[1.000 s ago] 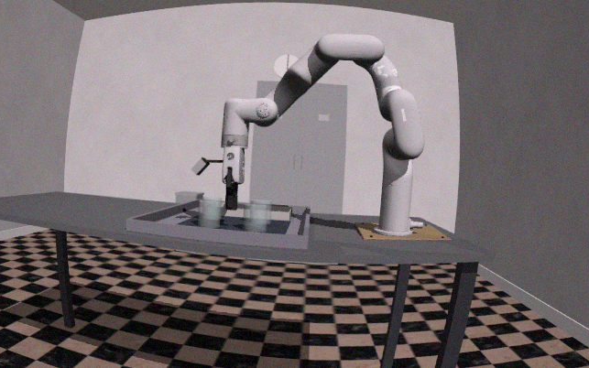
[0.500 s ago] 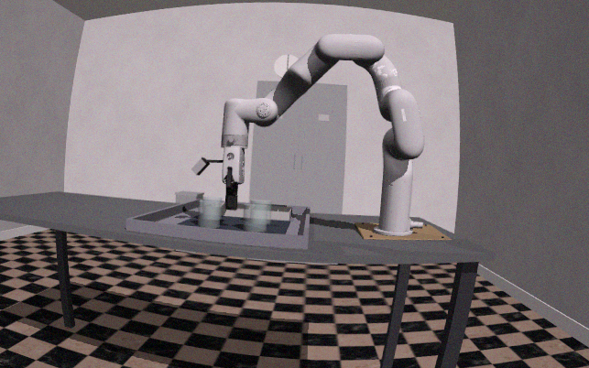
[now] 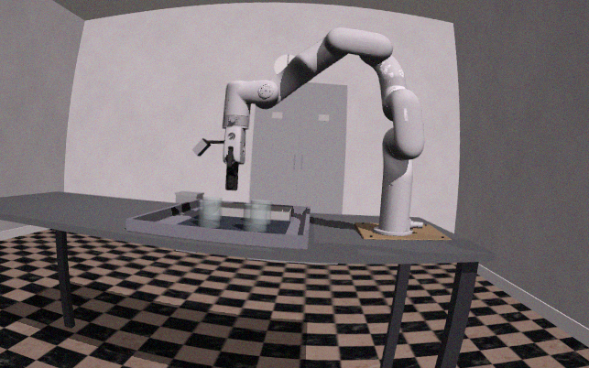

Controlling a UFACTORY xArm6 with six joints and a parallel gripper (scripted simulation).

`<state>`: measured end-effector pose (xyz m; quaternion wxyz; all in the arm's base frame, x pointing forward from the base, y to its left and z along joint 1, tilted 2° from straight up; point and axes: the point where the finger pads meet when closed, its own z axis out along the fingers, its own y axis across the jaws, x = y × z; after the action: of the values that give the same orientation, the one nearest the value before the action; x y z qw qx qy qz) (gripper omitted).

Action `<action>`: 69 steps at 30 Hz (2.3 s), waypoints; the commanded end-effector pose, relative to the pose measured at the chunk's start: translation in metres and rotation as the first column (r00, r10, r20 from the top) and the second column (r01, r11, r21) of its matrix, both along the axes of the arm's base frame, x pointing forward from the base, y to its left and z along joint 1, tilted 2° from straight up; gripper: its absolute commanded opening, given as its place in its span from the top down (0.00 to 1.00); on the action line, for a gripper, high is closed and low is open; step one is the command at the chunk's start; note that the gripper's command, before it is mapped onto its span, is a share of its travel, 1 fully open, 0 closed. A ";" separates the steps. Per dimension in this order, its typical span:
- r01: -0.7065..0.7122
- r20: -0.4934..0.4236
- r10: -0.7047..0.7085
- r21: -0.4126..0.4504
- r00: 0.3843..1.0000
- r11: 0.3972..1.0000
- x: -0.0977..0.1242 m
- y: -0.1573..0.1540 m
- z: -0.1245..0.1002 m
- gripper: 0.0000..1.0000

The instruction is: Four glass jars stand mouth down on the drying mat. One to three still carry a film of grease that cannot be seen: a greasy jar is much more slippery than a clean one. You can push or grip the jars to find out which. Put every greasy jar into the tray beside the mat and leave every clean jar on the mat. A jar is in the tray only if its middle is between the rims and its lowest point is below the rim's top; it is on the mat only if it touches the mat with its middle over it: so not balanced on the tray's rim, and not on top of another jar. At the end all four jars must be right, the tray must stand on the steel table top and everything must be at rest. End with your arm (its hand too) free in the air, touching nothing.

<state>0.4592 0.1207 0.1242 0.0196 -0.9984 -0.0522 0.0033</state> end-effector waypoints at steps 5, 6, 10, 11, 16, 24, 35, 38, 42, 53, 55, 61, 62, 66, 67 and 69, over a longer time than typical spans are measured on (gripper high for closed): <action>0.000 0.000 0.000 0.000 1.000 1.000 0.002 -0.025 0.024 1.00; 0.000 0.000 0.000 0.000 1.000 1.000 0.002 -0.025 0.024 1.00; 0.000 0.000 0.000 0.000 1.000 1.000 0.005 -0.049 0.023 1.00; 0.000 0.000 0.000 0.000 1.000 1.000 0.005 -0.057 0.022 1.00; 0.000 0.000 0.000 0.000 1.000 1.000 0.009 -0.097 0.021 1.00; 0.000 0.000 0.000 0.000 1.000 1.000 0.013 -0.145 0.019 1.00; 0.000 0.000 0.000 0.000 1.000 1.000 0.015 -0.168 -0.011 1.00; 0.000 0.000 0.000 0.000 1.000 1.000 0.015 -0.167 -0.025 1.00; 0.000 0.000 0.000 0.000 1.000 1.000 0.014 -0.167 -0.035 1.00; 0.000 0.000 0.000 0.000 1.000 1.000 0.014 -0.166 -0.059 1.00; 0.000 0.000 0.000 0.000 1.000 1.000 0.014 -0.166 -0.059 1.00; 0.000 0.000 0.000 0.000 1.000 1.000 0.014 -0.166 -0.059 1.00; 0.000 0.000 0.000 0.000 1.000 1.000 0.014 -0.166 -0.059 1.00; 0.000 0.000 0.000 0.000 1.000 1.000 0.013 -0.166 -0.059 1.00; 0.000 0.000 0.000 0.000 1.000 1.000 0.013 -0.166 -0.059 1.00; 0.000 0.000 0.000 0.000 1.000 1.000 0.013 -0.166 -0.059 1.00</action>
<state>0.4711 -0.0452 0.0640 0.0202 -0.9984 -0.0523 0.0052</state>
